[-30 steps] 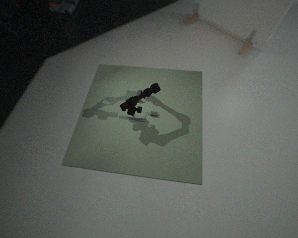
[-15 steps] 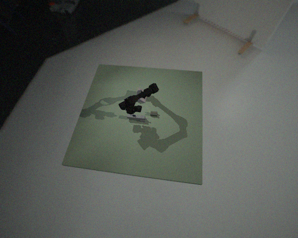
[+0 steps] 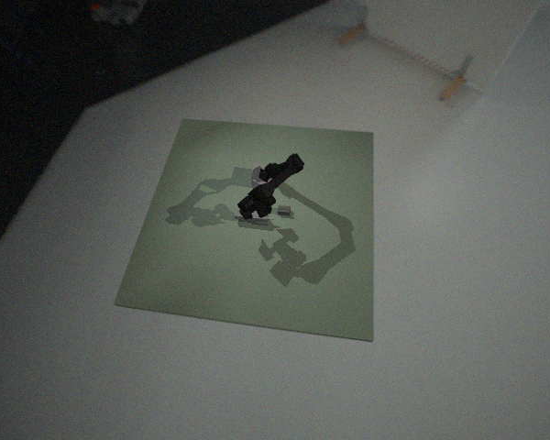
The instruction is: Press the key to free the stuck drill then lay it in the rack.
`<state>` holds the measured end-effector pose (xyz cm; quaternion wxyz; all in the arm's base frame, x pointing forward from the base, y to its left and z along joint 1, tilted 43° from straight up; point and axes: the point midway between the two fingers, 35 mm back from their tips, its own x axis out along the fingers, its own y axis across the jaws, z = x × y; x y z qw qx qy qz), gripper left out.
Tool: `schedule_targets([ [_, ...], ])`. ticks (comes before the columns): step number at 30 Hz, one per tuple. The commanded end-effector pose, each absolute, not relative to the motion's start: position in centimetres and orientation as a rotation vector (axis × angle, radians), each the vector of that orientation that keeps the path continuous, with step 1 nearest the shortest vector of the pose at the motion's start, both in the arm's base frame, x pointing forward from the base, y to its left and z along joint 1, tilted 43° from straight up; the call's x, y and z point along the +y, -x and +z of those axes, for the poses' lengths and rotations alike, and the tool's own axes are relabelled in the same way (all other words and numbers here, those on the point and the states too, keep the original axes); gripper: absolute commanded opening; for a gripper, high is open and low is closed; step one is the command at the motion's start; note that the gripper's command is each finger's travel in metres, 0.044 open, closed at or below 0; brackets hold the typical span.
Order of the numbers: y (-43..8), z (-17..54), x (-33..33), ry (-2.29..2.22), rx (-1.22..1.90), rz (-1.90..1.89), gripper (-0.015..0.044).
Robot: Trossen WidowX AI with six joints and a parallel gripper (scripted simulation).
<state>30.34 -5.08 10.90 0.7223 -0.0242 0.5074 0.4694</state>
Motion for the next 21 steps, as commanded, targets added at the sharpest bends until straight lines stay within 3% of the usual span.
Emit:
schedule_targets([
  [1,-29.3,12.4,1.7,0.518,0.758,1.365,0.0440],
  [4,-28.5,12.8,4.0,0.669,0.613,1.465,0.0440],
  [21,-28.5,12.8,4.1,0.674,0.608,1.468,0.0440],
])
